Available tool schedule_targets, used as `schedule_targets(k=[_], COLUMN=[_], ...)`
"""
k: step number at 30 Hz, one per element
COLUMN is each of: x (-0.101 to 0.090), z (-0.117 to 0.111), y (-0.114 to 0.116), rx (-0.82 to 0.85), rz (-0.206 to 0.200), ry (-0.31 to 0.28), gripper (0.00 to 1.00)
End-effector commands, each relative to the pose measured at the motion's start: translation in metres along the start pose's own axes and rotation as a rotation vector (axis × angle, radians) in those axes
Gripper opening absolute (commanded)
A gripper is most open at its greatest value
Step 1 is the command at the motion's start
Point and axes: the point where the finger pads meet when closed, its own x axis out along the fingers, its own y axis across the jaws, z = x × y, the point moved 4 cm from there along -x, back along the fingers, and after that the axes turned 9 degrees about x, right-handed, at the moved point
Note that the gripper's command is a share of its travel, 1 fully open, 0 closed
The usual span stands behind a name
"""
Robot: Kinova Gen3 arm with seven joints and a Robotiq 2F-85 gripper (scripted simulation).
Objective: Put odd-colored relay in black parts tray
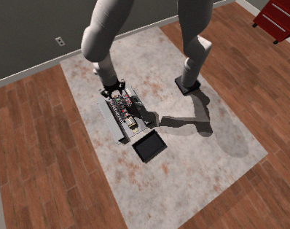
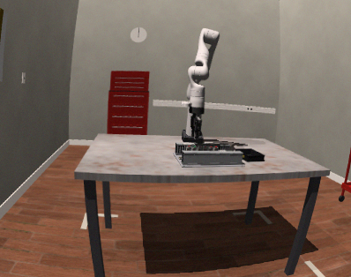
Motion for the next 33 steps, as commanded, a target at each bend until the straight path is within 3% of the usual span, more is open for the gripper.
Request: schedule_targets(k=[1,13,33], x=[0.003,0.033,0.035], z=[0.0,0.0,0.0], y=[-0.001,-0.001,-0.001], rx=[0.0,0.0,0.0], rz=[-0.002,-0.002,-0.002], ry=[0.0,0.0,0.0], gripper=[0.61,0.61,0.61])
